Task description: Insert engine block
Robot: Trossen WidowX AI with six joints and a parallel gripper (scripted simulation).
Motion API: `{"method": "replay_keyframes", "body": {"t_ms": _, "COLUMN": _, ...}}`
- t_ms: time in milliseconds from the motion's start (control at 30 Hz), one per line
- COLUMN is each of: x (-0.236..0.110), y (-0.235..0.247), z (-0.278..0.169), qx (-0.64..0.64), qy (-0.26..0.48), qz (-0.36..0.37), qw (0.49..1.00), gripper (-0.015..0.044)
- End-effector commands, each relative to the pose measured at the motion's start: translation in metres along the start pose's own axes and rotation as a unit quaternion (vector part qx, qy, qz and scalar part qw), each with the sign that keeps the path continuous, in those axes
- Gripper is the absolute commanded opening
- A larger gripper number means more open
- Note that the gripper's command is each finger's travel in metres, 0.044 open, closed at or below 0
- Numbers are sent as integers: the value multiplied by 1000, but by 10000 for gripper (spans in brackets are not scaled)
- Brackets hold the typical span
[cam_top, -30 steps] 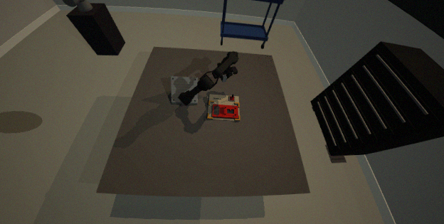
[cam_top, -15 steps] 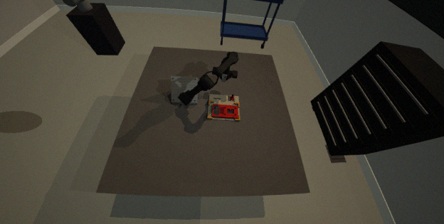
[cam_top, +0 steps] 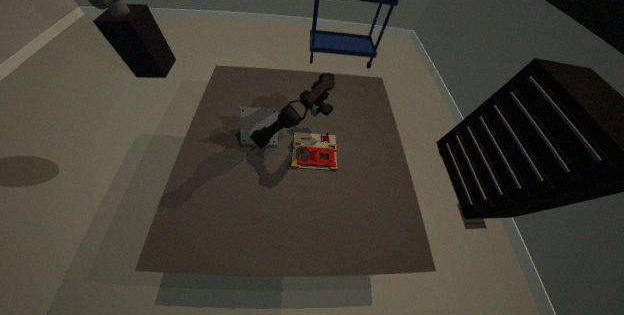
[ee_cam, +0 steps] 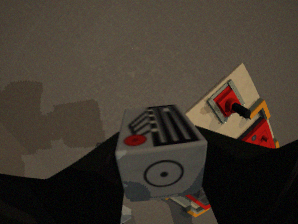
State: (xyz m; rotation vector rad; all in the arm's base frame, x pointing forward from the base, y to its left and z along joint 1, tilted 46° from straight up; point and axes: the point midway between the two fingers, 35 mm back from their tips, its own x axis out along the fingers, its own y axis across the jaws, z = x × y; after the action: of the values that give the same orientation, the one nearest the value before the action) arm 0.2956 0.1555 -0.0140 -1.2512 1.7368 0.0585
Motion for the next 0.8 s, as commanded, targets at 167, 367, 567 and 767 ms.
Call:
{"method": "replay_keyframes", "body": {"t_ms": 167, "x": 2, "y": -1, "z": 0, "qx": 146, "qy": -1, "qz": -1, "qw": 989, "gripper": 0}}
{"method": "replay_keyframes", "body": {"t_ms": 367, "x": 3, "y": -1, "z": 0, "qx": 248, "qy": -1, "qz": -1, "qw": 969, "gripper": 0}}
{"method": "replay_keyframes", "body": {"t_ms": 567, "x": 4, "y": -1, "z": 0, "qx": 347, "qy": -1, "qz": -1, "qw": 938, "gripper": 0}}
{"method": "replay_keyframes", "body": {"t_ms": 767, "x": 5, "y": -1, "z": 0, "qx": 443, "qy": -1, "qz": -1, "qw": 897, "gripper": 0}}
